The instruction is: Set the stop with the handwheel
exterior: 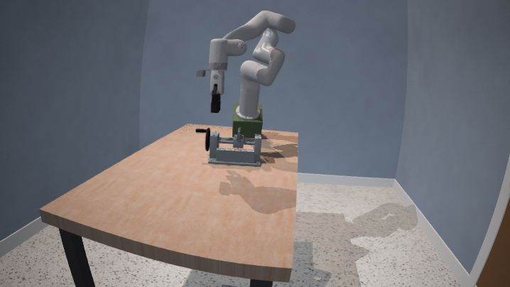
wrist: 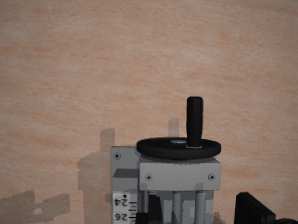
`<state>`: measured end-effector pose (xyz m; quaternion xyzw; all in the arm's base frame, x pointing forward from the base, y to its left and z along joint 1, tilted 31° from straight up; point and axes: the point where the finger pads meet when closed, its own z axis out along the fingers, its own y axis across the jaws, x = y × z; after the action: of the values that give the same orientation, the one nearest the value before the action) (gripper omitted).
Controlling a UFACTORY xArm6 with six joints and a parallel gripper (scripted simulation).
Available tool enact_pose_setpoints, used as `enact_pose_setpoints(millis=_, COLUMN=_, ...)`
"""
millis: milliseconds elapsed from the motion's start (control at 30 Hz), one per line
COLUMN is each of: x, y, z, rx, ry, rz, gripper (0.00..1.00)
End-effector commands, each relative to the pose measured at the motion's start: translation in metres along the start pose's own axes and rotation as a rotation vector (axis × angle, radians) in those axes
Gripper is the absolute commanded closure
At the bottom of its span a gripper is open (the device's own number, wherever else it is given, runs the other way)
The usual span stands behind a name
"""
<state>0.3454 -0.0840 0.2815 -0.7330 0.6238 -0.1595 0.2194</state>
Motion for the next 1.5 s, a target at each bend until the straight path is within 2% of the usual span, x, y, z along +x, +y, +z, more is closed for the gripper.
enact_pose_setpoints(millis=0, x=-0.045, y=-0.010, z=-0.001, rx=-0.003, ry=0.017, rz=0.004, gripper=0.43)
enact_pose_setpoints(millis=67, x=-0.061, y=-0.013, z=-0.001, rx=-0.003, ry=0.017, rz=0.004, gripper=0.43)
enact_pose_setpoints(millis=133, x=-0.061, y=-0.013, z=-0.001, rx=-0.003, ry=0.017, rz=0.004, gripper=0.43)
enact_pose_setpoints(millis=433, x=-0.124, y=-0.024, z=0.000, rx=-0.003, ry=0.017, rz=0.004, gripper=0.43)
enact_pose_setpoints(millis=633, x=-0.147, y=-0.028, z=0.001, rx=-0.003, ry=0.017, rz=0.004, gripper=0.43)
enact_pose_setpoints(millis=1000, x=-0.155, y=-0.030, z=0.001, rx=-0.003, ry=0.017, rz=0.004, gripper=0.43)
enact_pose_setpoints(millis=1200, x=-0.154, y=-0.029, z=0.035, rx=-0.003, ry=0.017, rz=0.004, gripper=0.43)
enact_pose_setpoints(millis=1467, x=-0.154, y=-0.029, z=0.038, rx=-0.003, ry=0.017, rz=0.004, gripper=0.43)
